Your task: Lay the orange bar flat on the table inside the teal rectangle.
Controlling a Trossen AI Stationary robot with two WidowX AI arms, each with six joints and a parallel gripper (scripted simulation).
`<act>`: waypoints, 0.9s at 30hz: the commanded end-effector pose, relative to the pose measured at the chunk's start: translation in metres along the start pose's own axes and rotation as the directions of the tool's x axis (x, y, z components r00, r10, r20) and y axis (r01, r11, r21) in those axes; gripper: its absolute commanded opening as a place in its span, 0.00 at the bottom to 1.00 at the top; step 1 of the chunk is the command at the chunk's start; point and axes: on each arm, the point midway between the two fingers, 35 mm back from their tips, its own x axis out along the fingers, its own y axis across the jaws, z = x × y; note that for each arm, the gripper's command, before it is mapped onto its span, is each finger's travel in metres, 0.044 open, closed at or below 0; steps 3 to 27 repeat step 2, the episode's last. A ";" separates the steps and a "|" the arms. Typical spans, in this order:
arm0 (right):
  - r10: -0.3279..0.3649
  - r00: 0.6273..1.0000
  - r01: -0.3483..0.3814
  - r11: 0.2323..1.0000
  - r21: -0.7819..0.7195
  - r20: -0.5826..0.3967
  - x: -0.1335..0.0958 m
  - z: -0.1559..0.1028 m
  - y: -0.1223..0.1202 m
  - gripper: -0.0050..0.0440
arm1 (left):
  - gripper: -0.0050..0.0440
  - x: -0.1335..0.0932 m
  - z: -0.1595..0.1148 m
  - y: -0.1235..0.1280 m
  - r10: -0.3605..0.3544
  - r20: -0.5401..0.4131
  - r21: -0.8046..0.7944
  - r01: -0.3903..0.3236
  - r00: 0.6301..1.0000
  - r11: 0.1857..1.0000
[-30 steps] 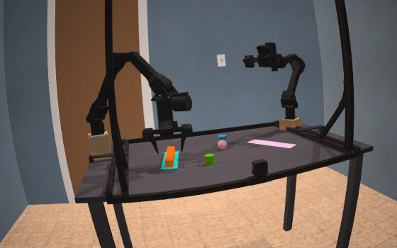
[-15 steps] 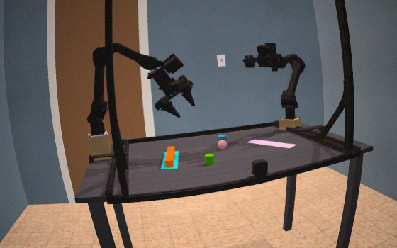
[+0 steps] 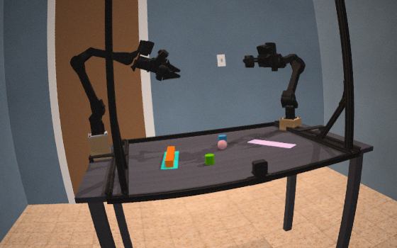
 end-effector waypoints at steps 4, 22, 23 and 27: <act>-0.003 1.000 0.003 1.000 -0.002 0.003 0.000 0.000 0.000 1.00 | 1.00 -0.053 0.019 0.049 0.187 0.198 -0.215 -0.144 0.962 0.966; -0.003 1.000 0.003 1.000 -0.002 0.003 0.000 0.000 0.000 1.00 | 1.00 -0.053 0.019 0.049 0.187 0.198 -0.215 -0.144 0.962 0.966; -0.003 1.000 0.003 1.000 -0.002 0.003 0.000 0.000 0.000 1.00 | 1.00 -0.053 0.019 0.049 0.187 0.198 -0.215 -0.144 0.962 0.966; -0.003 1.000 0.003 1.000 -0.002 0.003 0.000 0.000 0.000 1.00 | 1.00 -0.053 0.019 0.049 0.187 0.198 -0.215 -0.144 0.962 0.966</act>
